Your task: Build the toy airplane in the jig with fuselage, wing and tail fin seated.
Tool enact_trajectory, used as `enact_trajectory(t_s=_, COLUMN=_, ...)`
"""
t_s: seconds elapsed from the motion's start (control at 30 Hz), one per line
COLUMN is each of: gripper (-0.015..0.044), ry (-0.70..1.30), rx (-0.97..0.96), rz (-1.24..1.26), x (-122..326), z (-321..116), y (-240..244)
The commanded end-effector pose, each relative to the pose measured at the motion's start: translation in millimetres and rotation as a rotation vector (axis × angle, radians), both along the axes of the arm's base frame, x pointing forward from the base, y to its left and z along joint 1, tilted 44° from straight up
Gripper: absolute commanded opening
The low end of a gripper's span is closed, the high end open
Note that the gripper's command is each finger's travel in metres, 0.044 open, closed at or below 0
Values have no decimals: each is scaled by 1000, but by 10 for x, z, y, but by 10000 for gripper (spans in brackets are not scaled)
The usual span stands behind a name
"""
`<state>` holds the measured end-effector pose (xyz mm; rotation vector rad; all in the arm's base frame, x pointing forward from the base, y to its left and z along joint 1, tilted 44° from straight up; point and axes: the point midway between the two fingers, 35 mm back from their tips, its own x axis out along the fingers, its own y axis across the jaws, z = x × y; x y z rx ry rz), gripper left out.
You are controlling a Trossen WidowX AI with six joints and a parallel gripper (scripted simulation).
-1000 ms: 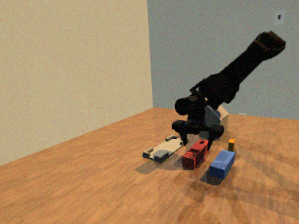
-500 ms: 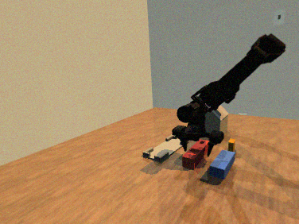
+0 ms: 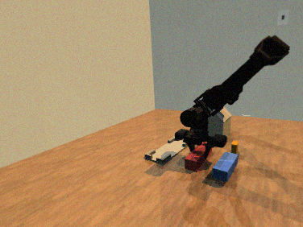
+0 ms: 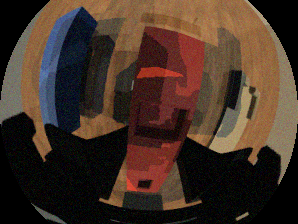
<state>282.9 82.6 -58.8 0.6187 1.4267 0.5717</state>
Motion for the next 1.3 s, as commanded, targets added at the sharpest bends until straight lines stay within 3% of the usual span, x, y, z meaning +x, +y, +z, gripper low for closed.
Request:
enact_trajectory(t_s=0.0, gripper=184, ry=2, rx=6, rz=-3, x=-1, z=2, y=7)
enact_trajectory(t_s=0.13, gripper=157, ry=2, rx=6, rz=-3, x=-1, z=2, y=7)
enact_trajectory(t_s=0.33, gripper=0, ry=18, rx=8, rz=-59, x=53, z=62, y=-72)
enact_trajectory(t_s=1.27, gripper=0, ry=10, rx=-10, rz=-30, x=36, z=577, y=-638)
